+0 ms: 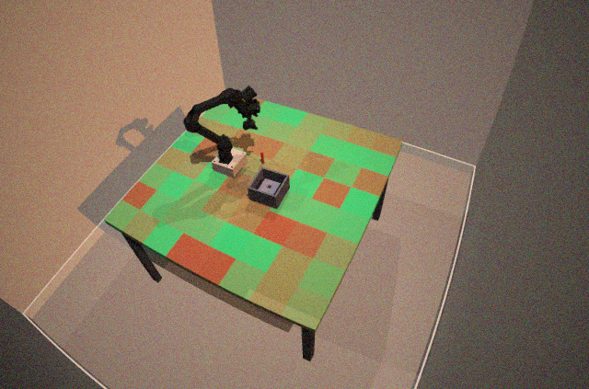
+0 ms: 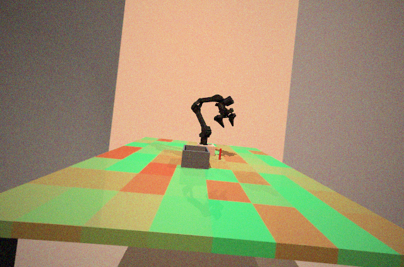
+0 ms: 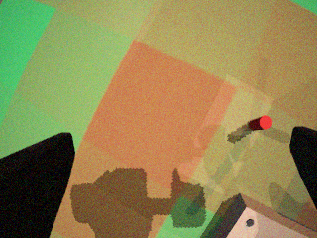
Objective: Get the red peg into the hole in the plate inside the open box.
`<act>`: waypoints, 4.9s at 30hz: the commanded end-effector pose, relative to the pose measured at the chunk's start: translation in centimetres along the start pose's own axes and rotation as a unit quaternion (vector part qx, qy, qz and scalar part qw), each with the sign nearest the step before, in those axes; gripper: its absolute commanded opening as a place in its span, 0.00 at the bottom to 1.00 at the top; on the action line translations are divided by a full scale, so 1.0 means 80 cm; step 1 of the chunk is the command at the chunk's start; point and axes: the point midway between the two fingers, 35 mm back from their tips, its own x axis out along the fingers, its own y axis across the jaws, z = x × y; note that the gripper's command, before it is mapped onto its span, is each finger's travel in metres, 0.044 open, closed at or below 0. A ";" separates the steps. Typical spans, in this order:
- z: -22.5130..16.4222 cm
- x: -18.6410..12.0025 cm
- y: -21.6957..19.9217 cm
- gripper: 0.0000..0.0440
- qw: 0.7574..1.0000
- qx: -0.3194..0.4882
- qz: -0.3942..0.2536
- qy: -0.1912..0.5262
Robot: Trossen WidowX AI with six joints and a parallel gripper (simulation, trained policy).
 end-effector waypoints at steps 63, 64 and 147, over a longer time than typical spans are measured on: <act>-0.097 0.241 -0.133 0.00 0.787 0.556 -0.249 0.097; -0.094 0.239 -0.135 0.00 0.790 0.552 -0.251 0.090; 0.019 0.146 -0.393 0.15 0.757 0.574 -0.311 -0.006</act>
